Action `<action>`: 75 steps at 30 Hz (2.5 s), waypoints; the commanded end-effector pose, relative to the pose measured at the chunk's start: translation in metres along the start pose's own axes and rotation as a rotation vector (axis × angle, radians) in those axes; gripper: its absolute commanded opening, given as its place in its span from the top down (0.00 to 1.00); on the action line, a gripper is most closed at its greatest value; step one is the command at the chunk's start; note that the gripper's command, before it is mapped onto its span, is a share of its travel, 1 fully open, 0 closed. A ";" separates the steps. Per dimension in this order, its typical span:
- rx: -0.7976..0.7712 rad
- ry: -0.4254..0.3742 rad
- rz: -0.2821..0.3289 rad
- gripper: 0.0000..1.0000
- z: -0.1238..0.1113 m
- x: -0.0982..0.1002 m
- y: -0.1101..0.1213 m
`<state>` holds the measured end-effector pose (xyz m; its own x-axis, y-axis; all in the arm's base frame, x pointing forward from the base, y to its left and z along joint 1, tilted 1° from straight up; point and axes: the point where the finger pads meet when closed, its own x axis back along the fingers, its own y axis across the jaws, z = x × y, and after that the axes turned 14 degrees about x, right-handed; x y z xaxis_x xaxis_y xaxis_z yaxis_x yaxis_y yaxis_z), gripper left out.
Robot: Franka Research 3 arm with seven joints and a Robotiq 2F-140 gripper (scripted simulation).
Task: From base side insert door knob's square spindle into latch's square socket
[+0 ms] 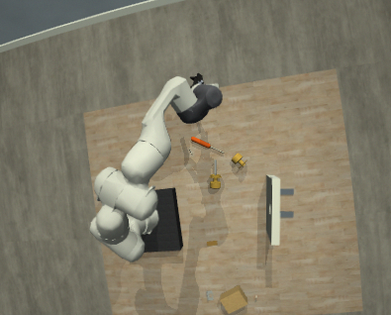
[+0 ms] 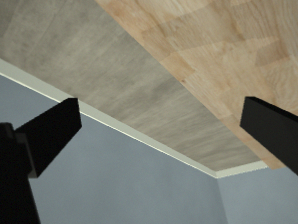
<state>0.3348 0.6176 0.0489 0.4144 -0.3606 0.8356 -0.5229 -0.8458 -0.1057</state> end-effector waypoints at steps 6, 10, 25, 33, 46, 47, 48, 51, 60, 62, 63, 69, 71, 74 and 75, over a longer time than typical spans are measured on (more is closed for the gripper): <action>0.000 0.000 0.000 0.00 0.000 0.000 0.000; 0.000 0.000 0.000 0.00 0.000 0.000 0.000; 0.119 0.138 -0.021 0.00 0.060 0.060 0.043; 0.239 0.266 -0.065 0.00 0.117 0.124 0.101; 0.421 0.410 -0.164 0.00 0.179 0.206 0.211; 0.421 0.410 -0.164 0.00 0.179 0.206 0.211; 0.466 0.433 -0.191 0.00 0.189 0.221 0.240; 0.466 0.433 -0.191 0.00 0.189 0.221 0.240; 0.588 0.476 -0.261 0.00 0.207 0.249 0.314; 0.621 0.482 -0.279 0.00 0.209 0.253 0.333; 0.621 0.482 -0.279 0.00 0.209 0.253 0.333; 0.689 0.492 -0.312 0.00 0.211 0.257 0.369; 0.707 0.493 -0.320 0.00 0.212 0.258 0.377; 0.710 0.493 -0.321 0.00 0.212 0.258 0.379; 0.710 0.493 -0.321 0.00 0.212 0.258 0.379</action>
<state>0.3977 0.1228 0.1084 0.0281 0.0096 0.9996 0.1239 -0.9923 0.0061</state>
